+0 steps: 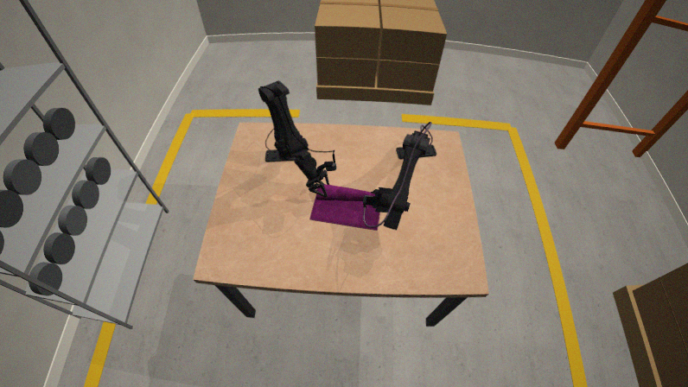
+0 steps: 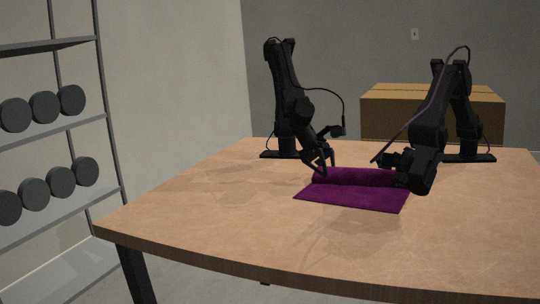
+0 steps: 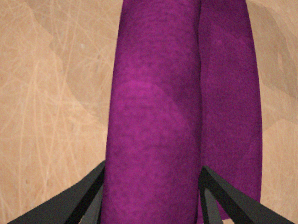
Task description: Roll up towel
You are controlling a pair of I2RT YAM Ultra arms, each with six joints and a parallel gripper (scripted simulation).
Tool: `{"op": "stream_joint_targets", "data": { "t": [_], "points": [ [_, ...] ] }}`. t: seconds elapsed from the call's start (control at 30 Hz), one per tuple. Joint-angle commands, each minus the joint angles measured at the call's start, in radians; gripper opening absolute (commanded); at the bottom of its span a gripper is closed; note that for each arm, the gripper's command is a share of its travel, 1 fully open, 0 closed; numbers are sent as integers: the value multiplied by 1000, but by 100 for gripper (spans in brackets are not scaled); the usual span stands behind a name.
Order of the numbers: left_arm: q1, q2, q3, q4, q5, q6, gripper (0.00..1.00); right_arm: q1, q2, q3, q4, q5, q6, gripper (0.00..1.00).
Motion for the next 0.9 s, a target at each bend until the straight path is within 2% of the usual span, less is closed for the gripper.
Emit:
{"op": "stream_joint_targets", "data": {
  "t": [0.0,0.13,0.3,0.73,0.87],
  "points": [
    [6,5,25,-16,14,17,33,0,16,27,16,-13,-1,60],
    [6,5,25,-16,14,17,33,0,16,27,16,-13,-1,43],
    [6,5,25,-16,14,17,33,0,17,28,16,-13,0,37],
    [6,5,25,-16,14,17,33,0,17,28,17,-13,0,34],
    [7,-2,23,-16,14,14,47,0,17,28,17,-13,0,34]
  ]
}}
